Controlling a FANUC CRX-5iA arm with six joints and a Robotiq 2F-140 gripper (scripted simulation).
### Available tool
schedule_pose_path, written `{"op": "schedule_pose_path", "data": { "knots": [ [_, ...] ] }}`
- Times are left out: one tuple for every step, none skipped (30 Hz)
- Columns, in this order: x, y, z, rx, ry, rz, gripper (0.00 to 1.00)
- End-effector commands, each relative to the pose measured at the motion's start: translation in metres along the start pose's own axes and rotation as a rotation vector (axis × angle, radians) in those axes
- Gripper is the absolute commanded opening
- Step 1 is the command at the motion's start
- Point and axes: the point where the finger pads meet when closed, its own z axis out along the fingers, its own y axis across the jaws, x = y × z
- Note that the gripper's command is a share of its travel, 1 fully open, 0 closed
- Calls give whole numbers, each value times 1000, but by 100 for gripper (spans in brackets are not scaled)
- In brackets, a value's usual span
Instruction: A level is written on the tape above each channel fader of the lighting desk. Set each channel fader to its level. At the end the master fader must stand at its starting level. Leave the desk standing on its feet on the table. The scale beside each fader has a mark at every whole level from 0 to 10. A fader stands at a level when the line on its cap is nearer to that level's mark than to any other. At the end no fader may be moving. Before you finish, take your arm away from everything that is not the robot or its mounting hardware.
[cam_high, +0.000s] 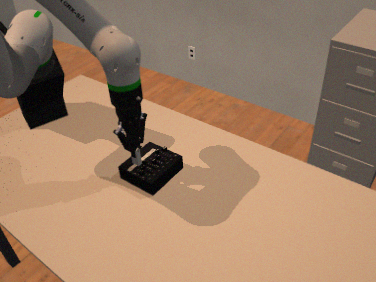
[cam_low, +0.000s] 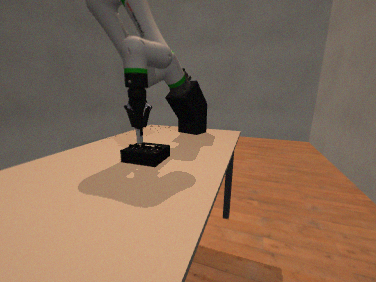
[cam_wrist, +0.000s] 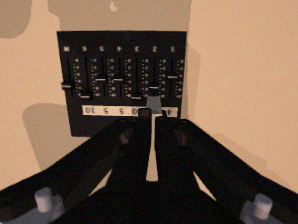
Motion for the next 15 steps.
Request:
{"op": "schedule_pose_path", "data": {
  "knots": [
    [0,0,2,0,0,0,0],
    [0,0,3,0,0,0,0],
    [0,0,3,0,0,0,0],
    [0,0,3,0,0,0,0],
    [0,0,3,0,0,0,0],
    [0,0,4,0,0,0,0],
    [0,0,4,0,0,0,0],
    [0,0,5,0,0,0,0],
    [0,0,5,0,0,0,0],
    [0,0,5,0,0,0,0],
    [0,0,5,0,0,0,0],
    [0,0,6,0,0,0,0],
    [0,0,6,0,0,0,0],
    [0,0,6,0,0,0,0],
    [0,0,6,0,0,0,0]
  ]
}}
